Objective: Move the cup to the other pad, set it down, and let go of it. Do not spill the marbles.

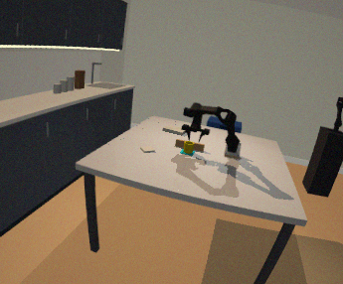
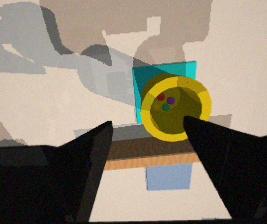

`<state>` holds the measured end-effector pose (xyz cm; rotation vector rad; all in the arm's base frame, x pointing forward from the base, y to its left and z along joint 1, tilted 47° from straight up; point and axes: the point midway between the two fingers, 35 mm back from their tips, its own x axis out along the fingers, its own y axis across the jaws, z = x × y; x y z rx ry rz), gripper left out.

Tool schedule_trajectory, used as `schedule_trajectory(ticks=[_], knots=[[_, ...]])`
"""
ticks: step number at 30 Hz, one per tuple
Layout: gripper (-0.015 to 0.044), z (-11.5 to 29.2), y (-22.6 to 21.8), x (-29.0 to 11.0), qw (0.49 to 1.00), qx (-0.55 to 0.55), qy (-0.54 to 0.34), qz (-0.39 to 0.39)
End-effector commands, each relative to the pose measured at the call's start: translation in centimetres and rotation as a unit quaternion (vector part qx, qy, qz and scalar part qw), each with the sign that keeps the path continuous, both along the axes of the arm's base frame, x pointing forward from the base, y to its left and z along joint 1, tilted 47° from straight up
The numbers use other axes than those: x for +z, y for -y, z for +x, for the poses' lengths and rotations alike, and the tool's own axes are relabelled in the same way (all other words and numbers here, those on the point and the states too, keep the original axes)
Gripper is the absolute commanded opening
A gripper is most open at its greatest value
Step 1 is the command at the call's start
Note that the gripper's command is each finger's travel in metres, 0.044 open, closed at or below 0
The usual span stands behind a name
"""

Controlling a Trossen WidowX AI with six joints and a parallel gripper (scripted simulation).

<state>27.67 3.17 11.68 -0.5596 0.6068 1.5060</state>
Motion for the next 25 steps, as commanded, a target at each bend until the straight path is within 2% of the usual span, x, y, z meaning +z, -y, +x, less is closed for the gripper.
schedule_trajectory(ticks=[1,17,25], knots=[[0.0435,0.1,0.3,0.2,1.000,-0.002,0.000,-0.001],[0.0440,0.0,4.5,4.2,1.000,-0.026,0.008,-0.011],[0.0440,0.0,4.4,4.1,1.000,-0.030,0.005,-0.007]])
